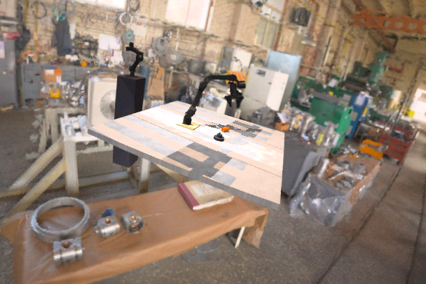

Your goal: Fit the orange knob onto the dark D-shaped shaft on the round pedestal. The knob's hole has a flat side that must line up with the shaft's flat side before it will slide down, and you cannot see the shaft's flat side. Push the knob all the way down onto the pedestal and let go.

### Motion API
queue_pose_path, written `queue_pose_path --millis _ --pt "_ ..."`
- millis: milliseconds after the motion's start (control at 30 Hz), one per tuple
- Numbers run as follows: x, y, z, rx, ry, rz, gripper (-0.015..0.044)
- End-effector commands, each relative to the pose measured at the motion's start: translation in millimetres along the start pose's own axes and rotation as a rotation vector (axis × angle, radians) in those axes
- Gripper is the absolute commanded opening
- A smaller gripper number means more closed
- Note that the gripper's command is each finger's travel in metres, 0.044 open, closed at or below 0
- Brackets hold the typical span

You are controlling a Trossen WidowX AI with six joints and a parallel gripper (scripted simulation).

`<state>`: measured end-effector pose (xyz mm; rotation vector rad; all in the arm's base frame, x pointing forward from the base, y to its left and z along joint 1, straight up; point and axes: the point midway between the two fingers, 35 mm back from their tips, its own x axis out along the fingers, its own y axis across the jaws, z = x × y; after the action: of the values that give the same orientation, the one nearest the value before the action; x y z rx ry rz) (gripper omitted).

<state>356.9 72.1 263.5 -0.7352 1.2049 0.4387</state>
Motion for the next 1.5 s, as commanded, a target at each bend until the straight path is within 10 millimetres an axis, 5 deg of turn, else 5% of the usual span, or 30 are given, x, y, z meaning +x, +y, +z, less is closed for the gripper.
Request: queue_pose_path --millis 0,200,533,1467 --pt "-13 17 -7 -0.033 0.062 -0.016 0.0440" --pt "-3 18 -6 -0.035 0.069 0.001 0.0440" --pt "135 47 -29 -0.043 0.142 0.256 0.0440" --pt "179 61 -32 -0.043 0.143 0.261 0.0440"
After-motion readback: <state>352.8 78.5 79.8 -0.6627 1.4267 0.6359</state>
